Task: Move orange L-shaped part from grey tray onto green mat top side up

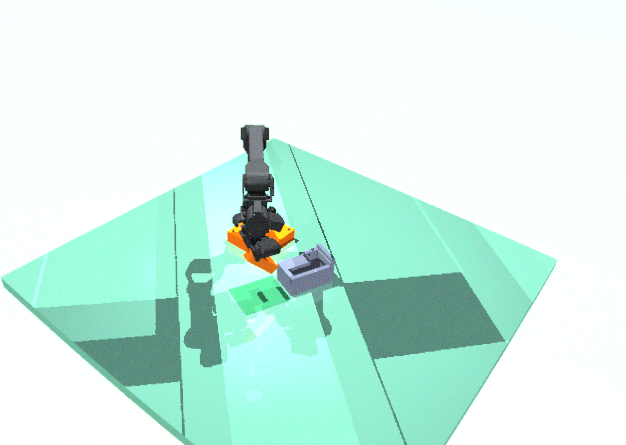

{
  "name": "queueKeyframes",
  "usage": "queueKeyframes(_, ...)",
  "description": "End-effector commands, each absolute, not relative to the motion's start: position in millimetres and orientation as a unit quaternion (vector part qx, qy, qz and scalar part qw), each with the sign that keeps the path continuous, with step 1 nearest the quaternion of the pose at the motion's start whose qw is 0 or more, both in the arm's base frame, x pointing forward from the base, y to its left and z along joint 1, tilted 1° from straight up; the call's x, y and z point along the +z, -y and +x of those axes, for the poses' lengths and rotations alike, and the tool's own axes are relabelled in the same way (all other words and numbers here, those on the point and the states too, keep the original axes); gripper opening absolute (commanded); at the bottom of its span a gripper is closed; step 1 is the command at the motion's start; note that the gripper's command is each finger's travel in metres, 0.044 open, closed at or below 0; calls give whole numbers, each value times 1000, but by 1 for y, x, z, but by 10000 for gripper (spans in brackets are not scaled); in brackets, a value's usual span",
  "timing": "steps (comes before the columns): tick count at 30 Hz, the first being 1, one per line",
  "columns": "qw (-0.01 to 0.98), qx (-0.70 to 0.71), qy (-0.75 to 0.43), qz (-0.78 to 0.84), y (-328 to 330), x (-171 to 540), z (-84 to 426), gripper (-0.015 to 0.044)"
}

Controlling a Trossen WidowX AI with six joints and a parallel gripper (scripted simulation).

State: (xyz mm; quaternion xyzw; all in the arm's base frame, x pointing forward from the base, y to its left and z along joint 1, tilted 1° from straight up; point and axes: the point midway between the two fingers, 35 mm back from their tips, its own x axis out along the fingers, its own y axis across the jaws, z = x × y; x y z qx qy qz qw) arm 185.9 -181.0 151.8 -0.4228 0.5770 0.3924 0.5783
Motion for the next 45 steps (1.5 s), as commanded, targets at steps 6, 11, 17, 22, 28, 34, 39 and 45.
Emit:
queueKeyframes(6, 577, 396, -576, -423, 181, 138, 186, 0)
queueKeyframes(11, 577, 396, -576, -423, 181, 130, 186, 0)
queueKeyframes(17, 577, 396, -576, -423, 182, 121, 186, 0)
queueKeyframes(22, 577, 396, -576, -423, 182, 113, 186, 0)
queueKeyframes(28, 577, 396, -576, -423, 182, 103, 186, 0)
queueKeyframes(34, 577, 396, -576, -423, 182, 94, 187, 0)
queueKeyframes(39, 577, 396, -576, -423, 183, 87, 187, 0)
queueKeyframes(45, 577, 396, -576, -423, 183, 77, 187, 0)
